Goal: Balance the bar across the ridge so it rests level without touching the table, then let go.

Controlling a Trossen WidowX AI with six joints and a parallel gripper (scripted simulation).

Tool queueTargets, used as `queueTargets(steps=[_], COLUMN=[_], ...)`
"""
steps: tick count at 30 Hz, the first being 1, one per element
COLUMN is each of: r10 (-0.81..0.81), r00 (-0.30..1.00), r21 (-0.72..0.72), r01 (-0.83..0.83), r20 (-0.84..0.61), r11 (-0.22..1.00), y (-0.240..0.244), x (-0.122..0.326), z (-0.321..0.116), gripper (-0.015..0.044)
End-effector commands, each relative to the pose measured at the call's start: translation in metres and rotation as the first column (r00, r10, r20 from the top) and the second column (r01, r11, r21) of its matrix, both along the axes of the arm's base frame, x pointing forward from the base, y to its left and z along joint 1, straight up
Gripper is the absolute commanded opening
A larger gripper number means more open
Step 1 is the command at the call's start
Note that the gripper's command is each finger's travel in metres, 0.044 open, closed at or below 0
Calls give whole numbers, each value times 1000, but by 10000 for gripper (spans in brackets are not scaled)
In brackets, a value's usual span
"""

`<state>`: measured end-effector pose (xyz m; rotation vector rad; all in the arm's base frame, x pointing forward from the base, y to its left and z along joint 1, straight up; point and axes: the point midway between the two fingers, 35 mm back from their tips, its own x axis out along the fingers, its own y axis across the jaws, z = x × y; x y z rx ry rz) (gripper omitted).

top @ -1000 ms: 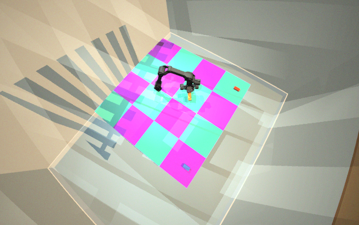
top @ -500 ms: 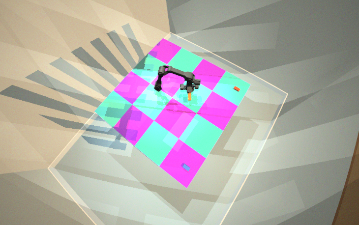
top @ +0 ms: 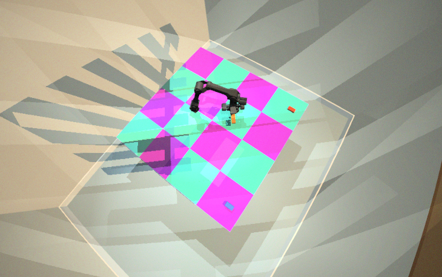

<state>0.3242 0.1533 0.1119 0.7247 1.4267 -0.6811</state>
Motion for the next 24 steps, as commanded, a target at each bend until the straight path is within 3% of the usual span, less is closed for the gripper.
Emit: queueTargets(steps=[1,24], r10=[-2,-2], r00=[1000,1000], r21=[3,3], r01=[2,2], r20=[-2,-2], r11=[1000,1000], y=[1,1], x=[0,0], z=[-1,-3], gripper=[0,0])
